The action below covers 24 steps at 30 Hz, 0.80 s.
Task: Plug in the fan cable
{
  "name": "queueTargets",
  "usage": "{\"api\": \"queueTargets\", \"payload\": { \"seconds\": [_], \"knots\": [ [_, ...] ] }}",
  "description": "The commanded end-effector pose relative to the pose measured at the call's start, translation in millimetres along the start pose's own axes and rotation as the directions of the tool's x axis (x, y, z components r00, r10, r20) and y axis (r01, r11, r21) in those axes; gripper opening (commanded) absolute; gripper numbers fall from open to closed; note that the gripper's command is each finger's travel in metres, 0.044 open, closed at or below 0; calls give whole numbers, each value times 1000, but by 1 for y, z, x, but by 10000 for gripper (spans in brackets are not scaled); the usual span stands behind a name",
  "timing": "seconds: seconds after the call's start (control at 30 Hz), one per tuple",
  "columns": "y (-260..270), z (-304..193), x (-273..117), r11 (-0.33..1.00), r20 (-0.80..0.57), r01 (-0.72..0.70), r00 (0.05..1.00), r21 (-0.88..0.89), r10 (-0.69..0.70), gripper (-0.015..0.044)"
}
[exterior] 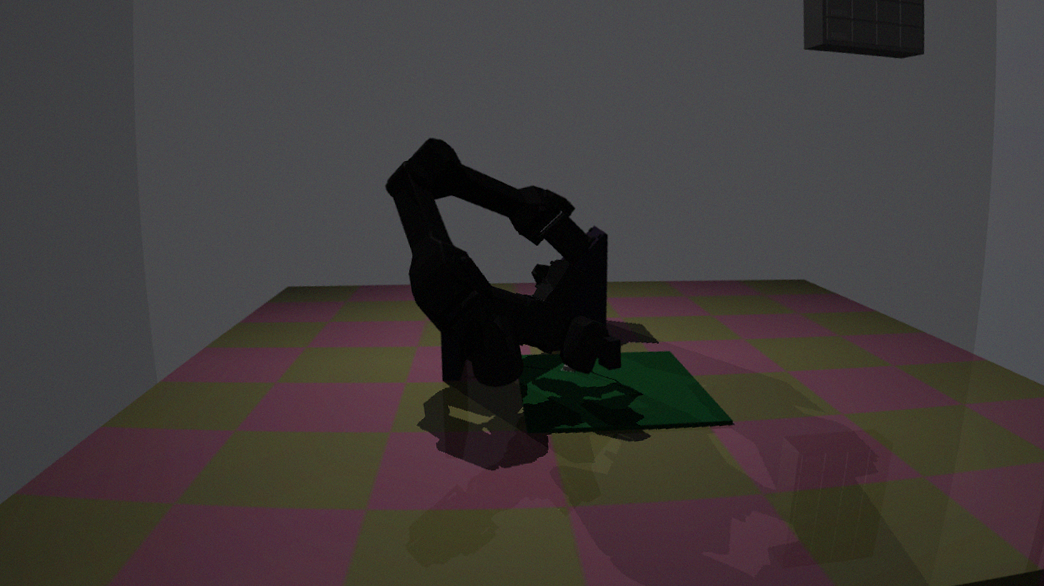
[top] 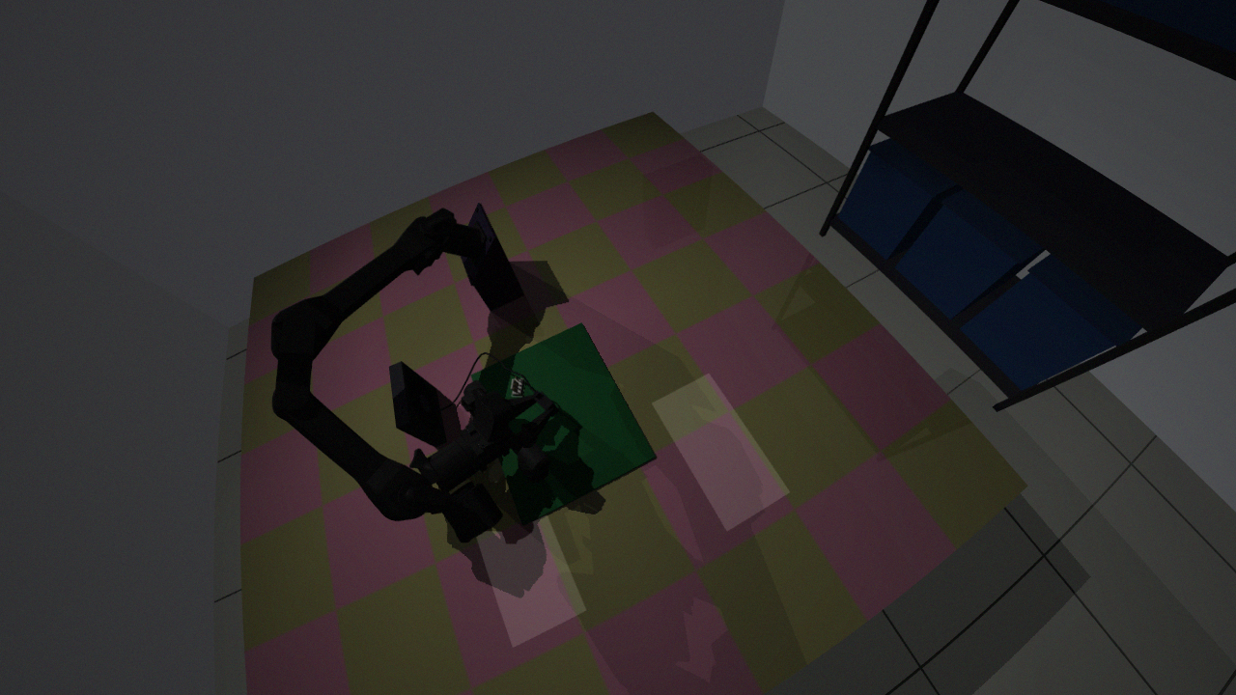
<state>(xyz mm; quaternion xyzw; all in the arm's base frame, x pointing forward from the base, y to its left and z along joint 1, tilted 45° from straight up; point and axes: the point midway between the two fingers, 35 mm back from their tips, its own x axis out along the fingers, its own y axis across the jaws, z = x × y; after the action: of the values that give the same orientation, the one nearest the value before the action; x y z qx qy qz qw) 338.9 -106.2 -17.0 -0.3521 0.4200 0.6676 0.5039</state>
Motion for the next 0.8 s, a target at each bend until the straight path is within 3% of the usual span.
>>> {"api": "queueTargets", "payload": {
  "seconds": [0.0,0.77],
  "knots": [
    [0,-4,2,1000,-4,-3,1000,-5,3,0],
    [0,-21,8,1000,-5,-3,1000,-5,3,0]
  ]
}}
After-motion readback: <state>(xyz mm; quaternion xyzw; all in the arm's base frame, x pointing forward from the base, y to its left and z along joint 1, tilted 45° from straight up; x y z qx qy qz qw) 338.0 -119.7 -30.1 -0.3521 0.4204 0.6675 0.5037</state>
